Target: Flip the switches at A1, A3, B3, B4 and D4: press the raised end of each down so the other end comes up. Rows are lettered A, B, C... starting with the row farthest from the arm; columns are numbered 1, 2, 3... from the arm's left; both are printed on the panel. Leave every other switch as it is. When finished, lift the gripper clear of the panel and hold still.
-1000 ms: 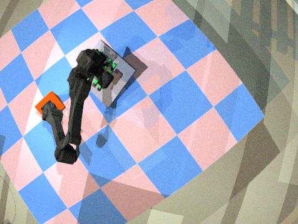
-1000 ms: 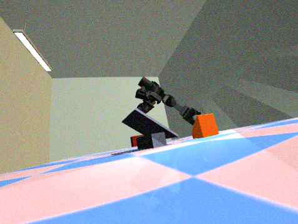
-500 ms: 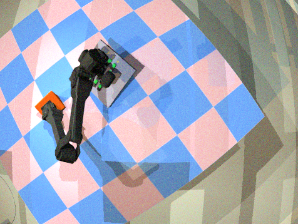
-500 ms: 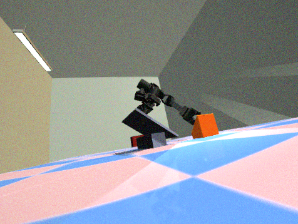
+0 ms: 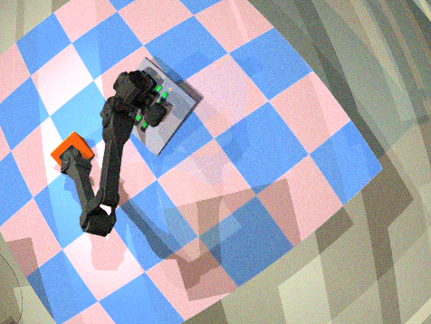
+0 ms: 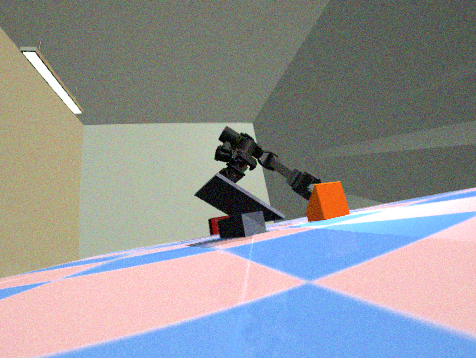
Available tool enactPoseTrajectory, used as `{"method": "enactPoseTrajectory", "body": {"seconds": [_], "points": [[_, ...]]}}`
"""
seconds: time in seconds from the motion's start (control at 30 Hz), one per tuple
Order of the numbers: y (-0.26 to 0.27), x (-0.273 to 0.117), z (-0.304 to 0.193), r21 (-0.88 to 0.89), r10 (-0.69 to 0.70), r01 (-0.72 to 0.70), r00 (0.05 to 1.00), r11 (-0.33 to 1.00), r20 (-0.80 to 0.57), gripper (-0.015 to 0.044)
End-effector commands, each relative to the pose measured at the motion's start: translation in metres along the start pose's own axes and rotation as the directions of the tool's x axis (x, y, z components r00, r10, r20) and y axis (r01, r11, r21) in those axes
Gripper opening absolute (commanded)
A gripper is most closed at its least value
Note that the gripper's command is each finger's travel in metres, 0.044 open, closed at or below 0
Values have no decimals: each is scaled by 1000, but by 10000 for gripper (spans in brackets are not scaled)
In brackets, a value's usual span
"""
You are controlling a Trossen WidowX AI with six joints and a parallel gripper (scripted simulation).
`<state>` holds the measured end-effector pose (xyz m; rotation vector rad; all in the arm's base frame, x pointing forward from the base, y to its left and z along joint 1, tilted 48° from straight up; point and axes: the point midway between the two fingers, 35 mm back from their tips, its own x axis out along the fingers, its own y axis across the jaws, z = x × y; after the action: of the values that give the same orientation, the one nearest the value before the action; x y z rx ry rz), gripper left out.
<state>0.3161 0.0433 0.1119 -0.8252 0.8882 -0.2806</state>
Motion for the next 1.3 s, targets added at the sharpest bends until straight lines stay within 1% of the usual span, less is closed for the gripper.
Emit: {"method": "enactPoseTrajectory", "body": {"seconds": [0.0,1.27], "points": [[1,0,-1,-5,4,-4,1000,1000,-1,0],[1,4,-1,-5,4,-4,1000,1000,-1,0]]}}
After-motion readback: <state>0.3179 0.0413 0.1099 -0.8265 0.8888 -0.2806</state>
